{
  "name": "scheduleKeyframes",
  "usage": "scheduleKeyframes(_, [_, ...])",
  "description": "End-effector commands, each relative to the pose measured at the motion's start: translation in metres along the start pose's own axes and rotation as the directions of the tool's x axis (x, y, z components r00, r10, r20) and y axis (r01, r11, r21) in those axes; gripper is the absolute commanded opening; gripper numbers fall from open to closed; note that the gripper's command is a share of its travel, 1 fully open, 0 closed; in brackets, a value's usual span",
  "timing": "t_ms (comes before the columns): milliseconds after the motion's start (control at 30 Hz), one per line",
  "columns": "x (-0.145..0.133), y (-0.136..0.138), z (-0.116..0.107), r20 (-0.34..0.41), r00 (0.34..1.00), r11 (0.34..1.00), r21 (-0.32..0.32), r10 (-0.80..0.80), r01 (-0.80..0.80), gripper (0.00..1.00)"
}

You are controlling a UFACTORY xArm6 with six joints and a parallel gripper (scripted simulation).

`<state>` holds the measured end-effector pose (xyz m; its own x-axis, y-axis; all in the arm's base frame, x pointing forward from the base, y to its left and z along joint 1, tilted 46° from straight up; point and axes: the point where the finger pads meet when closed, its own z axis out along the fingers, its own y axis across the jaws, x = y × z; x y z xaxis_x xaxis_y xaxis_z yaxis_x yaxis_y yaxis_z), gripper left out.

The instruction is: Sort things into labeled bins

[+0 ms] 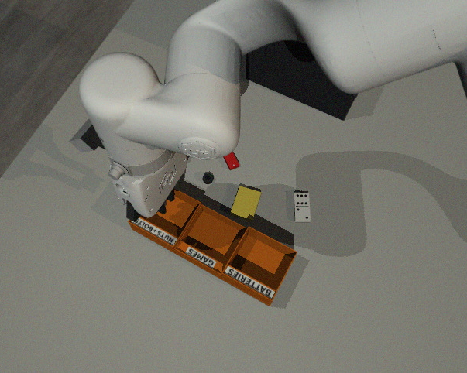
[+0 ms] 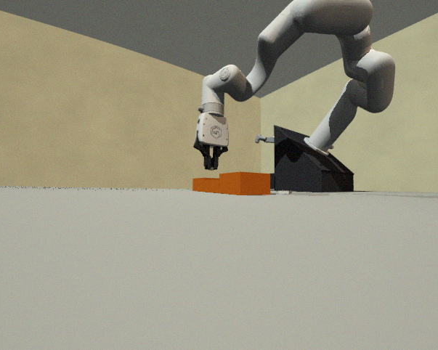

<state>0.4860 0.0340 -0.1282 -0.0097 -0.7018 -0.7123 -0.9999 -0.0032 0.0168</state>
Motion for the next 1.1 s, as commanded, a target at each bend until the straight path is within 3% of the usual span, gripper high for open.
scheduleKeyframes(0, [0.000,-0.003,-0.001,0.001,1.000,1.000,-0.001,0.000,0.000,0.00])
scheduleKeyframes(300, [-0.003,0.001,-0.001,0.001,1.000,1.000,-0.001,0.000,0.000,0.00])
scheduleKeyframes(1067, [-0.003,0.001,0.041,0.001,1.000,1.000,-0.001,0.001,-0.001,0.00])
